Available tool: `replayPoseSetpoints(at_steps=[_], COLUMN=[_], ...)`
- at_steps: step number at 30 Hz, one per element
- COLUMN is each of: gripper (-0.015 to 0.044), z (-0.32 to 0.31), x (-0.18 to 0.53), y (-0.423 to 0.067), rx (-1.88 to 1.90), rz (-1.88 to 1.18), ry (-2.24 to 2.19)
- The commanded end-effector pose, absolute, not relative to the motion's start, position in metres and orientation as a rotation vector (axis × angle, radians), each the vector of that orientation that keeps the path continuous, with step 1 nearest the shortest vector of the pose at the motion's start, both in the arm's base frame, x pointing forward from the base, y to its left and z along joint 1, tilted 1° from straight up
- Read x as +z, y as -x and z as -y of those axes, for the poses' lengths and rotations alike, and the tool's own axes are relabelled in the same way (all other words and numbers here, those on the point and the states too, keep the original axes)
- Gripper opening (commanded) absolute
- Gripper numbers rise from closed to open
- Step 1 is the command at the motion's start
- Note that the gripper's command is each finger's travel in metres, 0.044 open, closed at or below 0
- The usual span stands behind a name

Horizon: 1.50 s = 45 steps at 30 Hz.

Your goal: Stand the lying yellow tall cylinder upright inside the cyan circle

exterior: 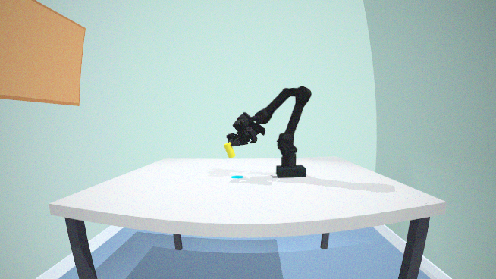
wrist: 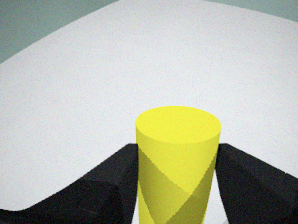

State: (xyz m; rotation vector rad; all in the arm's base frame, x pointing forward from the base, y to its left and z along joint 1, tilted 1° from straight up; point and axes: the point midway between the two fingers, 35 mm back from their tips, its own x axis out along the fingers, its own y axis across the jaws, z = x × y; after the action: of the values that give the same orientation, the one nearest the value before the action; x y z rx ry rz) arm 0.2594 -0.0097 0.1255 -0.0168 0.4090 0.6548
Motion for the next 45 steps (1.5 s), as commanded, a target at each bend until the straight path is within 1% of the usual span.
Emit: replayPoseSetpoints(at_steps=[1,45], gripper=[0.0105,0.0105], z=[0.009,0.008], x=[0.124,0.133], y=[-0.256,-0.223], rx=[0.662,0.7], rz=[-0.383,-0.088], ry=[0.013,0.049])
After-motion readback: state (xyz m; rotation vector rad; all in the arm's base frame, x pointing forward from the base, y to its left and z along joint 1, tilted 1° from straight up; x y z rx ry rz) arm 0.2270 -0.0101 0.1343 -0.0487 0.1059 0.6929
